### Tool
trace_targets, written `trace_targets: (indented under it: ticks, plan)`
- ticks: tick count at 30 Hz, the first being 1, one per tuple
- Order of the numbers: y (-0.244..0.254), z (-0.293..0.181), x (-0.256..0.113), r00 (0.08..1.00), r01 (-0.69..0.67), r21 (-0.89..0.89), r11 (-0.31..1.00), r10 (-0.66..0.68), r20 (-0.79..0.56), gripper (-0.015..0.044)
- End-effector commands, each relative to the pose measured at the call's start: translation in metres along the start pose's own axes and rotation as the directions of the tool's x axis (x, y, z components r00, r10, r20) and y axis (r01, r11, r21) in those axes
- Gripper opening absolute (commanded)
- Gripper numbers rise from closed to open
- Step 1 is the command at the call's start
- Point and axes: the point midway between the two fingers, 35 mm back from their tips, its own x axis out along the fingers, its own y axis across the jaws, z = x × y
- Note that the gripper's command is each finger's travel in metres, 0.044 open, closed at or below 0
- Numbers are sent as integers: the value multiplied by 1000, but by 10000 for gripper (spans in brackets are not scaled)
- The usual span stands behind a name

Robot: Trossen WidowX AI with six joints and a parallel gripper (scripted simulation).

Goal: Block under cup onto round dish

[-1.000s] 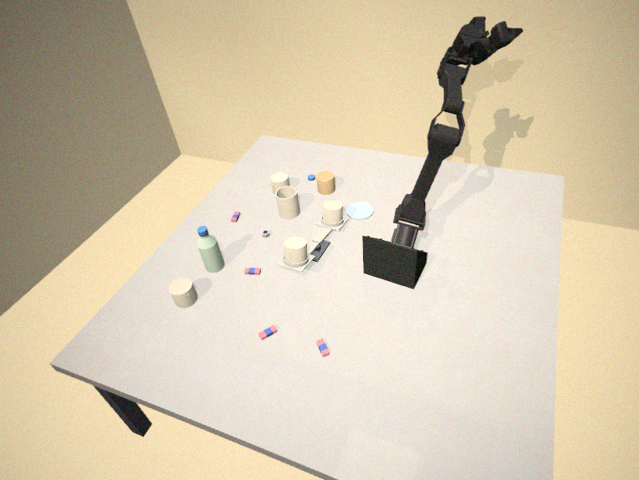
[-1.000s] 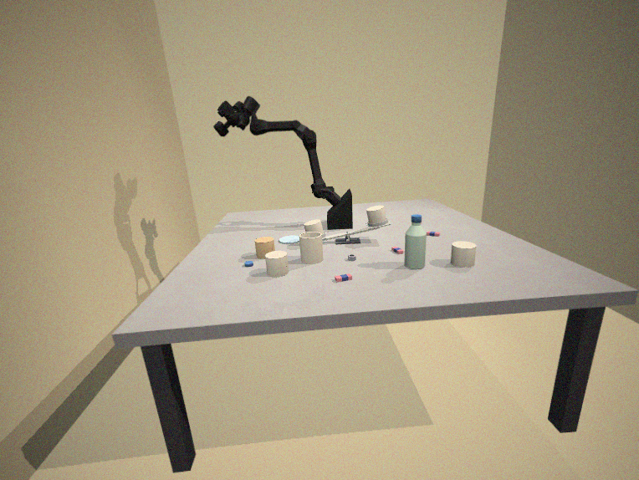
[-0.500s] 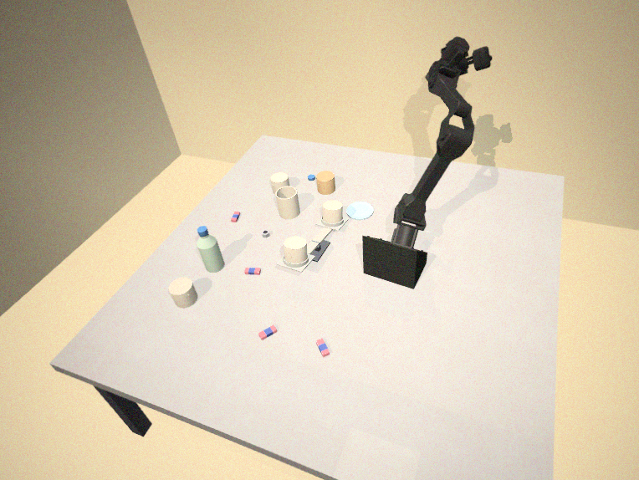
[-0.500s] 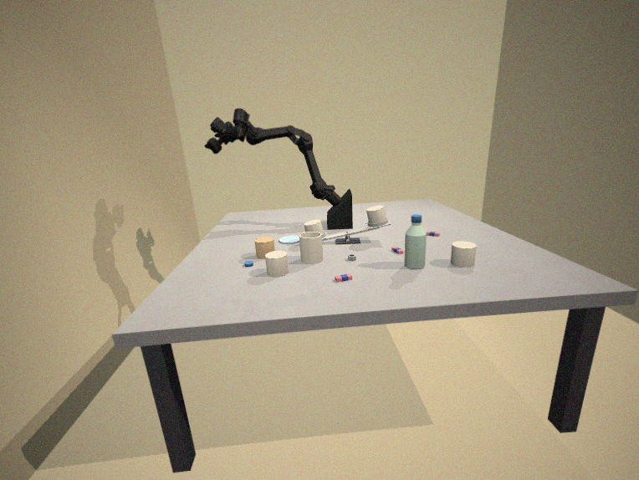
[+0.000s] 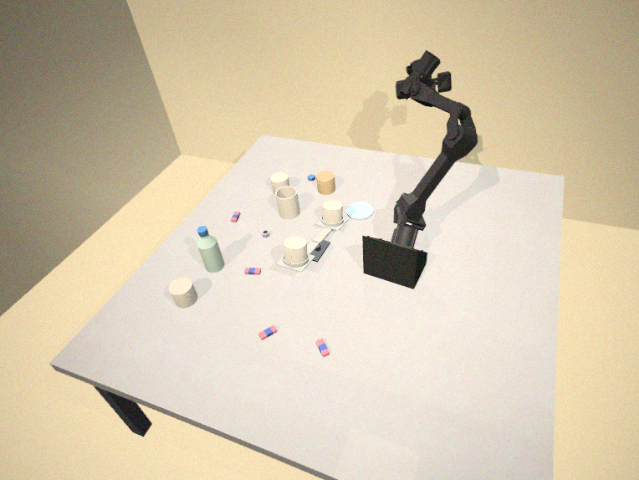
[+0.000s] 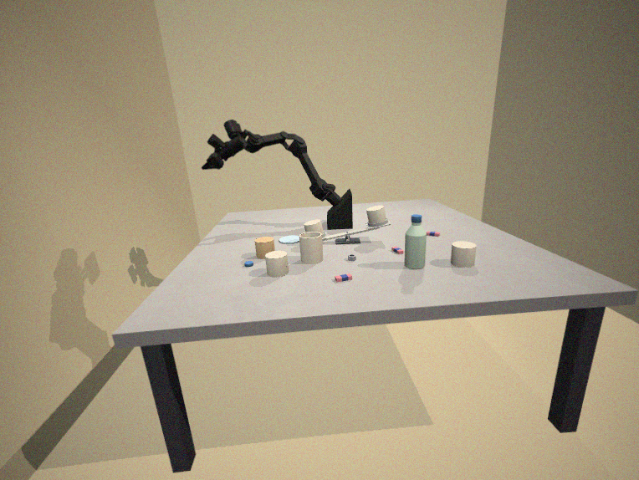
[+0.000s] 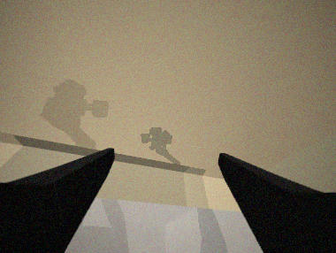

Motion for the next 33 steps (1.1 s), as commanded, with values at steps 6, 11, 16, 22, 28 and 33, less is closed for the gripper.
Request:
trace_targets:
  ticks: [6, 11, 16, 22, 28, 33]
  plan:
    - [106, -33, -37, 950, -299, 36, 954, 301, -85, 440]
    - [156, -51, -72, 885, -443, 50, 895, 446, -131, 440]
    - [202, -72, -121, 793, -581, 58, 812, 581, -183, 440]
    - [241, -99, -189, 665, -717, 56, 695, 705, -247, 440]
    - [261, -132, -268, 522, -828, 37, 560, 792, -317, 440]
    - [260, -163, -334, 410, -896, 2, 443, 831, -376, 440]
